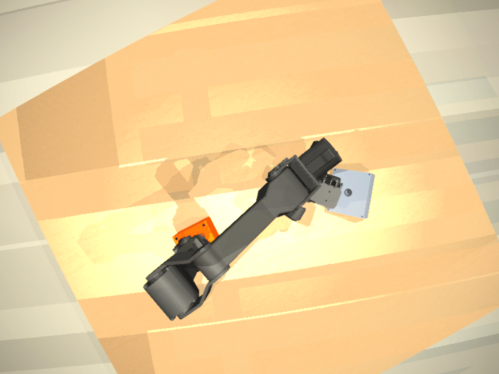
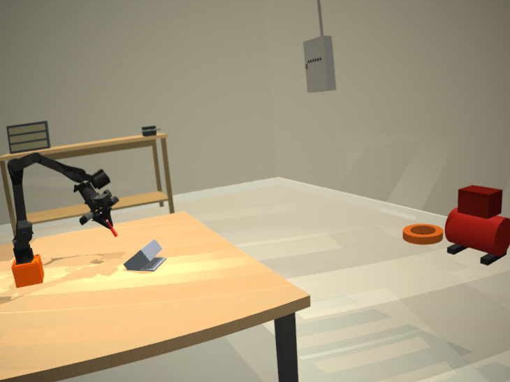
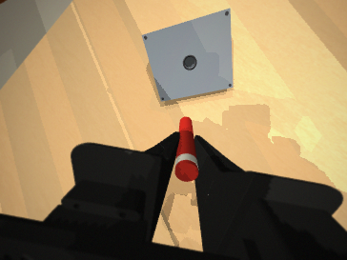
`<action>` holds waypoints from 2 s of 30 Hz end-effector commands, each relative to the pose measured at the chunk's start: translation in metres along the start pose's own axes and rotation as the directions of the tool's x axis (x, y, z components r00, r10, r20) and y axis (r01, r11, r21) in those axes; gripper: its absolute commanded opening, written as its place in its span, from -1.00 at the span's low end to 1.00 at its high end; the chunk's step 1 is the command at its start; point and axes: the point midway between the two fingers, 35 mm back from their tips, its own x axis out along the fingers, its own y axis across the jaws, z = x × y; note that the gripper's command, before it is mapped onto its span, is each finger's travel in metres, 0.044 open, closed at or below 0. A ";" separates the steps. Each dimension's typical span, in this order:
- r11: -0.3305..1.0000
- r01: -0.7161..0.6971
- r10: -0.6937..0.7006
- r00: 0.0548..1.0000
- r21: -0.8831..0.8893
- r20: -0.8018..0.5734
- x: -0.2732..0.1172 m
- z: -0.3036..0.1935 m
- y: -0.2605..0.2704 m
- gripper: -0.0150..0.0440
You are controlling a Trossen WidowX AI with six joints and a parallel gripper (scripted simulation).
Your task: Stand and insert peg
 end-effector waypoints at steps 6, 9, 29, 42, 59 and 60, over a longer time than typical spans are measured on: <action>0.997 -0.011 0.006 0.998 0.076 0.062 0.004 0.023 0.005 -0.49; 0.995 -0.013 0.005 0.997 0.102 0.082 0.006 0.031 0.005 -0.49; 0.991 -0.017 0.003 0.994 0.132 0.108 0.035 0.046 0.007 -0.49; 0.989 -0.019 0.002 0.993 0.144 0.119 0.059 0.053 0.006 -0.49; 0.988 -0.020 0.002 0.992 0.150 0.123 0.074 0.056 0.005 -0.49; 0.988 -0.020 0.002 0.992 0.150 0.123 0.076 0.056 0.005 -0.49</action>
